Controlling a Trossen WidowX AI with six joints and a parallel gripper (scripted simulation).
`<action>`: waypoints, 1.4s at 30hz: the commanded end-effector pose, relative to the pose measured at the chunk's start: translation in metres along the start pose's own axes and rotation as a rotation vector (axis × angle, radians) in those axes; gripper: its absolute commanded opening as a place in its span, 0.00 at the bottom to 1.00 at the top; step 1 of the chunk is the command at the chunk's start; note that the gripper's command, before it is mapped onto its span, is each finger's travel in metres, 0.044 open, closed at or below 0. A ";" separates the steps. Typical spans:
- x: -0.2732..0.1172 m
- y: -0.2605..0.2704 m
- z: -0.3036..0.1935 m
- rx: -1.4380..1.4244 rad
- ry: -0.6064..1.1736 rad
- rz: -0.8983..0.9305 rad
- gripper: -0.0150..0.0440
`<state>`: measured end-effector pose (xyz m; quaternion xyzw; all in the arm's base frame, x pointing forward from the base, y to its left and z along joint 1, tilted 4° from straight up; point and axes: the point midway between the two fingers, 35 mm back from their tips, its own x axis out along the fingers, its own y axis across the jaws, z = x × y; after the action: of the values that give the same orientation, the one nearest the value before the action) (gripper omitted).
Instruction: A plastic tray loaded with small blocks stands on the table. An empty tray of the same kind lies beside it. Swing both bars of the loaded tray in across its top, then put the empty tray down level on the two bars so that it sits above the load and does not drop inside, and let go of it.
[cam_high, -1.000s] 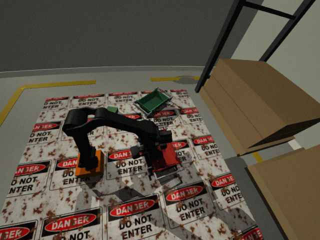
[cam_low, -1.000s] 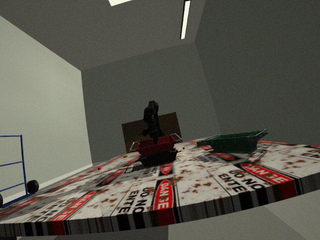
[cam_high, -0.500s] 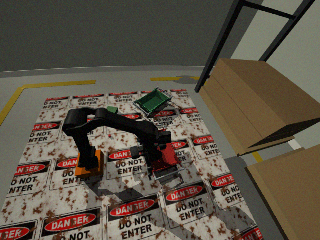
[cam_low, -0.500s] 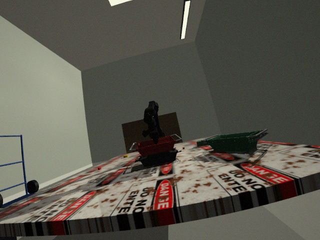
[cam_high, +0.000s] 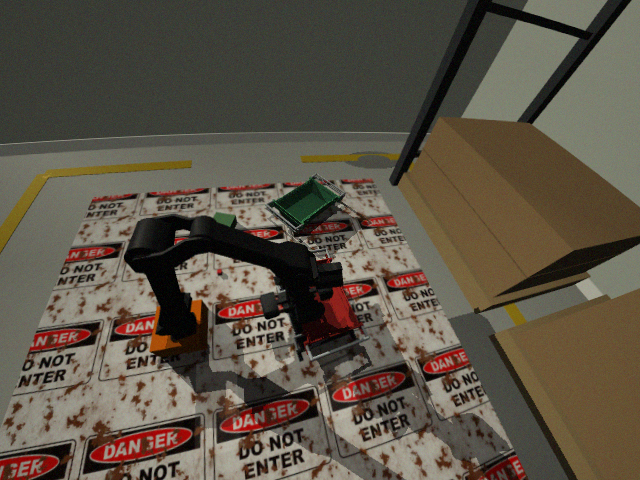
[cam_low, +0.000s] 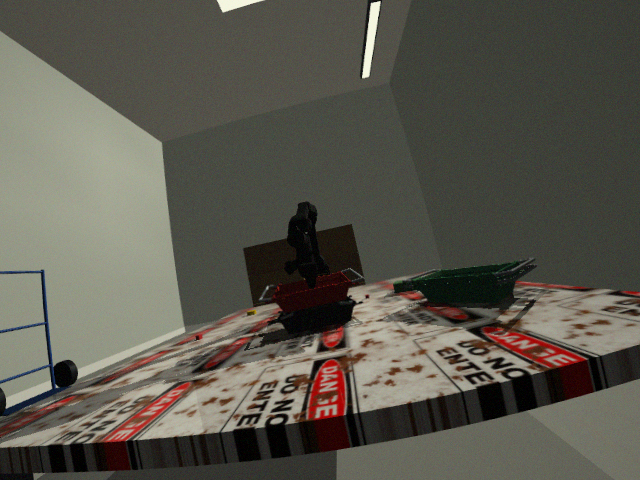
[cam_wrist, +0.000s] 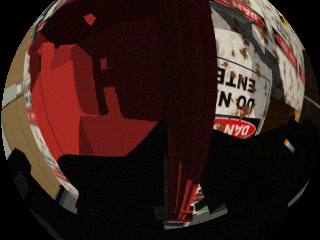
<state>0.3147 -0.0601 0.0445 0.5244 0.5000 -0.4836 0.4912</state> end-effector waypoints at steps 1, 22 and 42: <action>0.008 -0.011 -0.001 -0.002 0.001 -0.044 0.25; 0.008 -0.011 -0.001 -0.002 0.001 -0.044 0.25; 0.013 -0.012 -0.001 -0.001 0.001 -0.040 0.25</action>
<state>0.3154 -0.0601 0.0432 0.5259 0.4980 -0.4818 0.4932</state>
